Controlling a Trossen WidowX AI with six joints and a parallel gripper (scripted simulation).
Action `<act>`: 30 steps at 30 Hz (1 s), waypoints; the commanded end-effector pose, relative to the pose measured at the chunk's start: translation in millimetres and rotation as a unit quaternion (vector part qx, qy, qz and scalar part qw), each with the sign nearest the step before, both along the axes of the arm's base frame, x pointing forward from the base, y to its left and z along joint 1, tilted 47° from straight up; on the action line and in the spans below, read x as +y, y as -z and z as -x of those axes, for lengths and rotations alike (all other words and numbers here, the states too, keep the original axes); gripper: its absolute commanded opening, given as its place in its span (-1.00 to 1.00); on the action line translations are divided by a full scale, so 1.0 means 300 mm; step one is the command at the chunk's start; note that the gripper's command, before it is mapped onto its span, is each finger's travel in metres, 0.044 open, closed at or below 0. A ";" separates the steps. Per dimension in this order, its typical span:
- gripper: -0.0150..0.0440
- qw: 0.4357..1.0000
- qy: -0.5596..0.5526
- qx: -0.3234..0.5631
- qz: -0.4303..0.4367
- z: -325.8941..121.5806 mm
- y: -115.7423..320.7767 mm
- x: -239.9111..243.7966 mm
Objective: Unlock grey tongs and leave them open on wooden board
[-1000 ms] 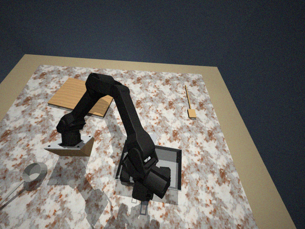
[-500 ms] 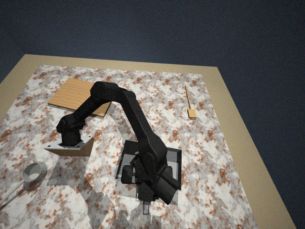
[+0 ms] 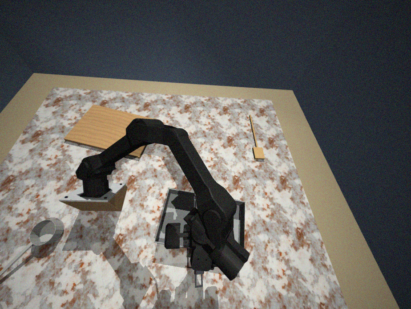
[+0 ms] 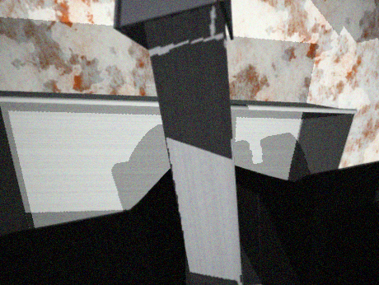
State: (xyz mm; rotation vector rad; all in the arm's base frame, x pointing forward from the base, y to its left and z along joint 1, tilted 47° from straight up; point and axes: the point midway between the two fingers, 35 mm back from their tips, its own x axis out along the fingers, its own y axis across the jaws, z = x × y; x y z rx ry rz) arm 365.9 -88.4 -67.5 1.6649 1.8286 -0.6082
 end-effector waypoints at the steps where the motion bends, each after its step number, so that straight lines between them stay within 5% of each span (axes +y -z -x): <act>1: -1.00 1.000 -0.003 -0.002 0.001 -0.003 -0.003 -0.006; 30: -1.00 0.992 0.088 0.090 0.034 -0.038 -0.499 0.316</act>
